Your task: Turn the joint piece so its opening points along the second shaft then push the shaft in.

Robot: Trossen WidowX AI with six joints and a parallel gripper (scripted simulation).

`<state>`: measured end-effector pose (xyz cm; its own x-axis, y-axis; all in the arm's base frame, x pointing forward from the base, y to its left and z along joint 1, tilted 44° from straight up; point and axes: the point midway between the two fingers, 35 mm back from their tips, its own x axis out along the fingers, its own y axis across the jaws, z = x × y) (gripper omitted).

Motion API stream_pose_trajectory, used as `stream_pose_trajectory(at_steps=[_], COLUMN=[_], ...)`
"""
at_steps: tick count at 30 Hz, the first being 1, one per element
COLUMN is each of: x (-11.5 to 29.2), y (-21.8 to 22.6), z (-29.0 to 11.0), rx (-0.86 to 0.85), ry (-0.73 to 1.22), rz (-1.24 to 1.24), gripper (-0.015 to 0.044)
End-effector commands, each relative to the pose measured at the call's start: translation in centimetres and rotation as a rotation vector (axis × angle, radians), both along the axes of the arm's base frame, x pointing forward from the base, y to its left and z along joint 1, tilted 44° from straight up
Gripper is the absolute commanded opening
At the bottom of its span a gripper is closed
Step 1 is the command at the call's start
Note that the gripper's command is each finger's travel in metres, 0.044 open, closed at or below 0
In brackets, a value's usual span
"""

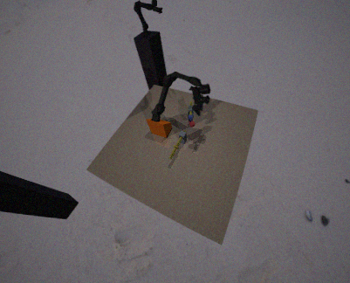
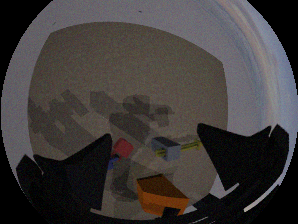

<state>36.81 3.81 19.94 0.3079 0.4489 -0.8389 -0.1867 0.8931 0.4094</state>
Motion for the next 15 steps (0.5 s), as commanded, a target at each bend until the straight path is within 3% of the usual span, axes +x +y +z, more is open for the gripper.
stream_pose_trajectory(at_steps=[1,10,15], x=[-0.1,-0.9,-1.1], y=[0.9,2.8,3.1], z=[-3.4,-9.7,-10.6], rx=[0.079,0.254,0.283], ry=[0.118,0.341,0.374], rz=[0.035,0.095,0.1], gripper=[0.044,0.044,0.044])
